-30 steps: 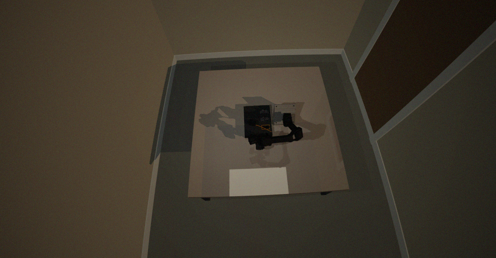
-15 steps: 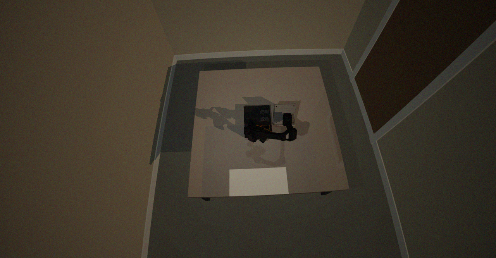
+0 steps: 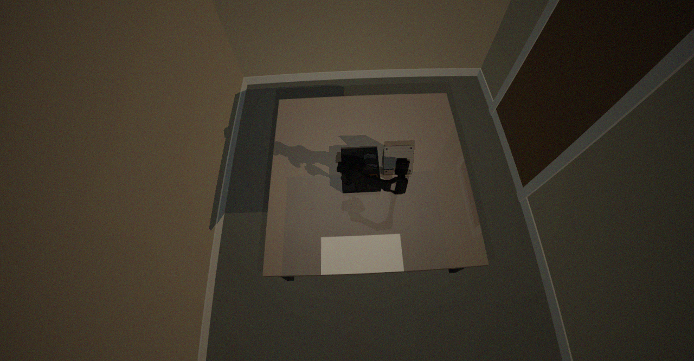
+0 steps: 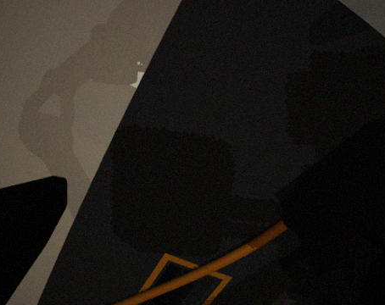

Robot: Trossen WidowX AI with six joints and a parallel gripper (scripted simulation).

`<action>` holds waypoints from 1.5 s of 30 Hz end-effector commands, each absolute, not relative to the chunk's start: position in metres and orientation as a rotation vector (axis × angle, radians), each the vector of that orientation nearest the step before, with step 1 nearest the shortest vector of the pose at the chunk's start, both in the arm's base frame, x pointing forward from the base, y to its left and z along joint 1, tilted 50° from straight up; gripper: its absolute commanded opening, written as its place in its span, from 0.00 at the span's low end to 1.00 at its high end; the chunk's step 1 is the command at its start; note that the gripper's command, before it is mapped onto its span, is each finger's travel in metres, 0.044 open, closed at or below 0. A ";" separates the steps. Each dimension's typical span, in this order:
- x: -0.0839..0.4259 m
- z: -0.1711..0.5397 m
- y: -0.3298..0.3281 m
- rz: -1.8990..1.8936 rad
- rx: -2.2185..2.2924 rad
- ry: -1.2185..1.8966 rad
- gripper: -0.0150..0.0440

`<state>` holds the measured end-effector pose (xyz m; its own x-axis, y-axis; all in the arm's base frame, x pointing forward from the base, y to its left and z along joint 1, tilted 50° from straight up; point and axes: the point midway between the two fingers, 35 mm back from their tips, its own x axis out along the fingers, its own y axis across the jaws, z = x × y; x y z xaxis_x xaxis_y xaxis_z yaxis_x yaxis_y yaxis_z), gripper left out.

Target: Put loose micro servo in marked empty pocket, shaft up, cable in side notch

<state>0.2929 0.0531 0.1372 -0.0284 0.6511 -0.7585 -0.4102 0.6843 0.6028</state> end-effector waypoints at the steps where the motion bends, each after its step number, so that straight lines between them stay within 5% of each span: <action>1: 0.297 0.132 0.038 0.784 0.355 1.410 1.00; 18: 0.301 0.106 -0.022 0.486 0.864 1.594 1.00; 45: 0.300 0.079 0.009 0.484 0.870 1.594 1.00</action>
